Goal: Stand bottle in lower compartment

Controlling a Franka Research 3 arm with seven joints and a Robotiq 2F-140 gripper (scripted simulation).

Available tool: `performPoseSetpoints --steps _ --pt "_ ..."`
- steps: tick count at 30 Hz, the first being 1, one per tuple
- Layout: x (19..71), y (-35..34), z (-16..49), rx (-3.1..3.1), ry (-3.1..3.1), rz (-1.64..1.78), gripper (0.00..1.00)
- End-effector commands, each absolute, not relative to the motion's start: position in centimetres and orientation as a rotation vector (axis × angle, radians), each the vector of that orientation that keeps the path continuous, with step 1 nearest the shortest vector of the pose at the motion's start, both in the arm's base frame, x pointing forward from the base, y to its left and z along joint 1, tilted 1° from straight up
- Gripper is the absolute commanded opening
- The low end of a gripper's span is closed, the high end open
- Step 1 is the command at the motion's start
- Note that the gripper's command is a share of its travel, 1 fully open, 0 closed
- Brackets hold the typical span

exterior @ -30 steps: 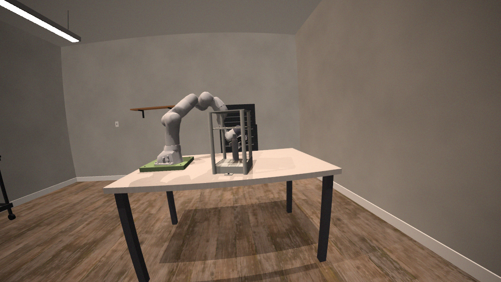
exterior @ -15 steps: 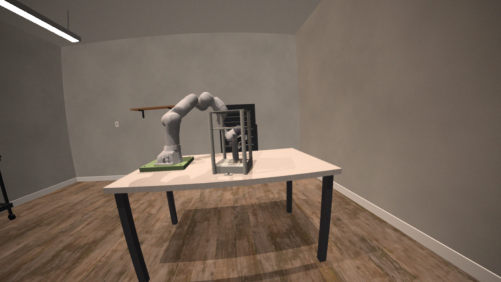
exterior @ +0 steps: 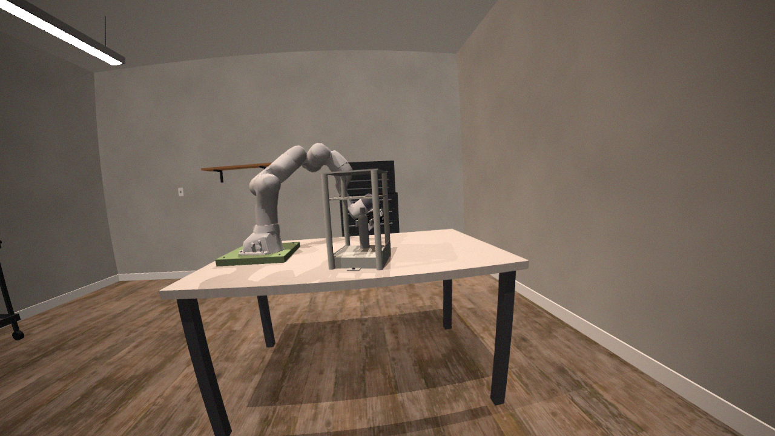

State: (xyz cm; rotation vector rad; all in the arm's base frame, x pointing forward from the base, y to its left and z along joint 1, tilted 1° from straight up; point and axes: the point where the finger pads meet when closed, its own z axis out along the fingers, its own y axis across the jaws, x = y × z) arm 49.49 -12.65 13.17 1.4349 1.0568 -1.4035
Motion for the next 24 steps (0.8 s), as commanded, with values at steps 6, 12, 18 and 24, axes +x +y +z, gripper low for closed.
performPoseSetpoints --steps 6,12,18,24 --pt "49.5 -11.9 13.2 1.432 1.059 -1.413 0.38" --pt "49.7 -11.3 13.2 1.432 1.059 -1.413 0.38" --pt "49.9 -10.7 13.2 1.432 1.059 -1.413 0.38" --pt "50.0 -10.3 13.2 1.432 1.059 -1.413 0.38"
